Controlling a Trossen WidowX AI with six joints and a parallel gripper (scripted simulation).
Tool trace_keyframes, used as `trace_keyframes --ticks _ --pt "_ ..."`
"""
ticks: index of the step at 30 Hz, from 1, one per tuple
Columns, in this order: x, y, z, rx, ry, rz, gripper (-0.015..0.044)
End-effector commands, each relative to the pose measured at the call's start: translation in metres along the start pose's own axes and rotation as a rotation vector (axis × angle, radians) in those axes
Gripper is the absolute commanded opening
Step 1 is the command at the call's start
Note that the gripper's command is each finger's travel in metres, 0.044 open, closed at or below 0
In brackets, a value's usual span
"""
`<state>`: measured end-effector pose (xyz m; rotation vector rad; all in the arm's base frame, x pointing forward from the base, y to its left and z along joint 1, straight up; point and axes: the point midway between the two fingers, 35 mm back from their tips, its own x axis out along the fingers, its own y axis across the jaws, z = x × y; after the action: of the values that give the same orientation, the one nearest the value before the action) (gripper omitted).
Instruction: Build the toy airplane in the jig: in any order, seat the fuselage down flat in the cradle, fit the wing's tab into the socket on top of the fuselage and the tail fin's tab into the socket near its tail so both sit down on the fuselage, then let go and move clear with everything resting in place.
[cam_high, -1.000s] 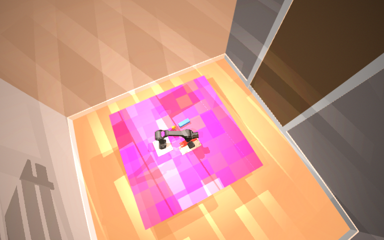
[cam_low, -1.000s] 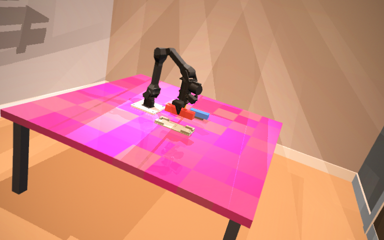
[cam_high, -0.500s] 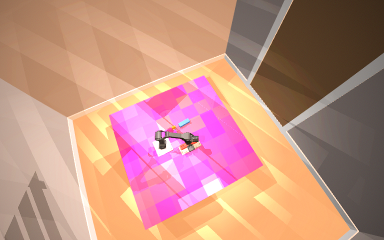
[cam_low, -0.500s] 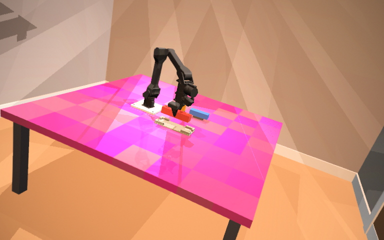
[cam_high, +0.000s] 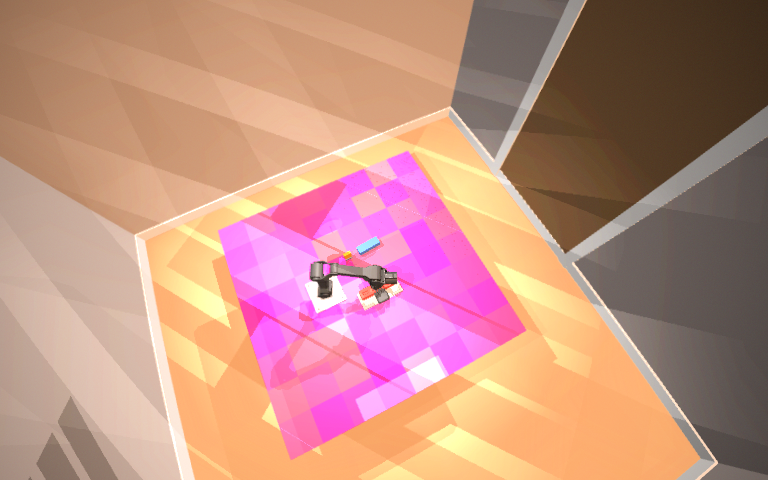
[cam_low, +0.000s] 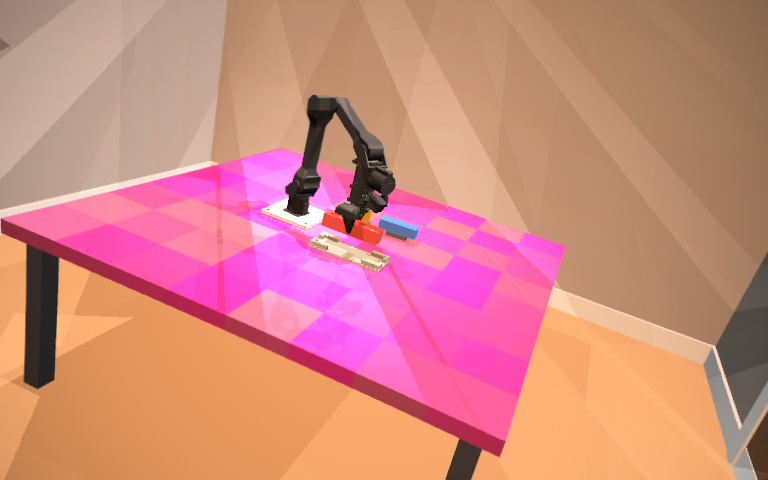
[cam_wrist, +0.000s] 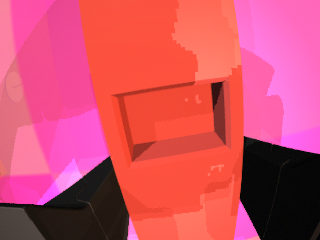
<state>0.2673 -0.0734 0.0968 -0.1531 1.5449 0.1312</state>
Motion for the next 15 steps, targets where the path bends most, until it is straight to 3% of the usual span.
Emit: trace_keyframes --ticks 1,15 --pt "0.001 0.0 0.001 -0.006 -0.003 0.002 0.0196" --pt "0.024 0.0 0.002 -0.006 -0.003 0.002 0.0196"
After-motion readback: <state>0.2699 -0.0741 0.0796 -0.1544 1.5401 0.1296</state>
